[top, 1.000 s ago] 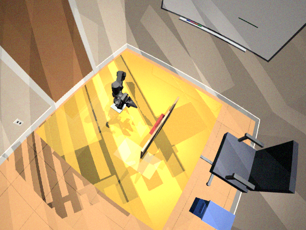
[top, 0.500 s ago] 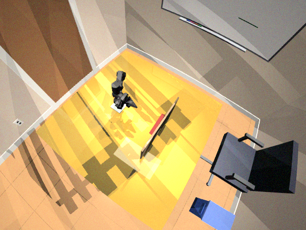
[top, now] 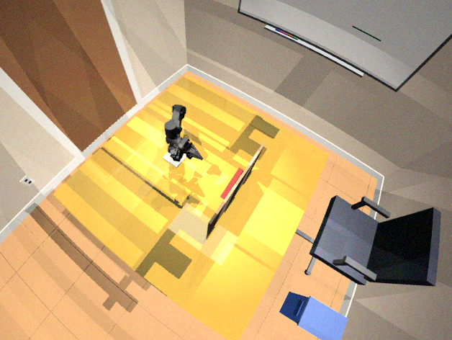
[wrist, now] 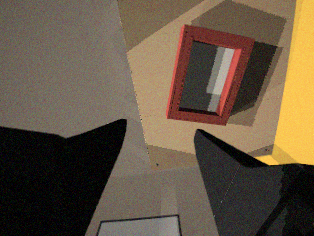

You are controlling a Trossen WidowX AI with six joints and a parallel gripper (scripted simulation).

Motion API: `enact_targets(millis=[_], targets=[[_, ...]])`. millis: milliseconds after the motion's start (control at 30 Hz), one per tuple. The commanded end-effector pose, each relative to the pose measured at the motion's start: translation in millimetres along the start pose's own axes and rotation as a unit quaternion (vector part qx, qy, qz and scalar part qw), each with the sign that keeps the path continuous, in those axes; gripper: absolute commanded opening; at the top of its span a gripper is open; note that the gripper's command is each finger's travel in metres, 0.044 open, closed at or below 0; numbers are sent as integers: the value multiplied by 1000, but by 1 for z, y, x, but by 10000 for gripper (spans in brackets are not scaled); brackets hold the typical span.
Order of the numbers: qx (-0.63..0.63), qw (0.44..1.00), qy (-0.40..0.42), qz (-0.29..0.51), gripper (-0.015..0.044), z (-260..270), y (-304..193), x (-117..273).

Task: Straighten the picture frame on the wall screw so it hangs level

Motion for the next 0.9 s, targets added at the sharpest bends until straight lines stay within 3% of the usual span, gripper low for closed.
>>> enact_targets(millis=[0, 467, 867], targets=[[-1, 1000, 0, 2, 260, 0, 0, 0], [0, 1000, 0, 0, 260, 0, 1, -1], [-1, 1000, 5, 3, 260, -36, 11, -70]])
Point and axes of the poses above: the point midway between the two fingers, 35 mm back from their tips, its own x axis back along the fingers, its own z axis across the jaws, y = z × x, the point moved 3 cm from there along x, back along the fingers, and after that the axes turned 7 degrees about x, right-handed, at the moved point
